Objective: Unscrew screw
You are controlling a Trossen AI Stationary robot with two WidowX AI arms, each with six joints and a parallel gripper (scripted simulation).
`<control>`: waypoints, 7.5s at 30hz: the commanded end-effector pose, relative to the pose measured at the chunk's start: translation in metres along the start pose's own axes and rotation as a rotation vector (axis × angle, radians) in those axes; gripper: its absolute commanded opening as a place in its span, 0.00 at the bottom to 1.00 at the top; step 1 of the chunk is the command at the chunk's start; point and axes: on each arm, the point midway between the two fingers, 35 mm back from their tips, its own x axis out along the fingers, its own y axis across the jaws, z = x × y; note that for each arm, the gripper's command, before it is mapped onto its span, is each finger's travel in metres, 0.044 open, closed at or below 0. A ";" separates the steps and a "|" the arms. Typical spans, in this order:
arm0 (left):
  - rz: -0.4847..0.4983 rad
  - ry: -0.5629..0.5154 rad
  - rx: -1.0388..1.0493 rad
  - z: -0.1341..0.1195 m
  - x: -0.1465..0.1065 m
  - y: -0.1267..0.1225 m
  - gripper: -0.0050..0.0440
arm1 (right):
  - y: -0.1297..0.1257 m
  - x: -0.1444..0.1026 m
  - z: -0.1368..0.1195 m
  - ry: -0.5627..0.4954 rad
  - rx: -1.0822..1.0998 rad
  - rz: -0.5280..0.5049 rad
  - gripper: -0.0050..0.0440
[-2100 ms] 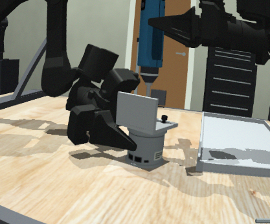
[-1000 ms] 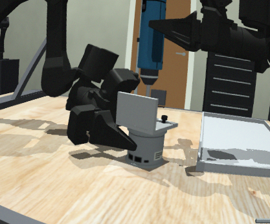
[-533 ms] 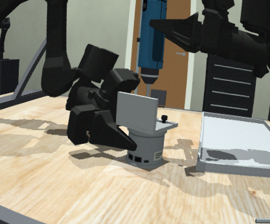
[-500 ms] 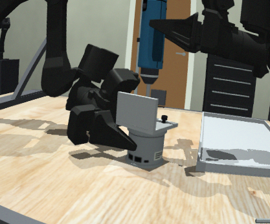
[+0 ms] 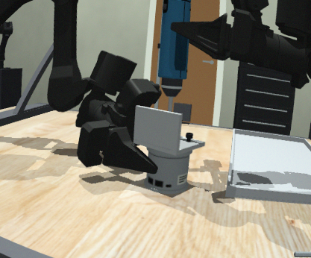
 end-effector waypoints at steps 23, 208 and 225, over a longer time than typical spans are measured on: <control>-0.002 0.028 0.004 0.112 0.009 -0.001 0.43 | 0.003 -0.001 0.011 -0.019 0.016 0.006 0.60; 2.166 0.290 -1.826 -0.089 -0.188 0.173 0.43 | -0.068 -0.119 0.151 0.302 -0.224 0.478 1.00; 2.237 0.242 -1.930 -0.099 -0.178 0.163 0.43 | -0.068 -0.119 0.151 0.302 -0.224 0.478 1.00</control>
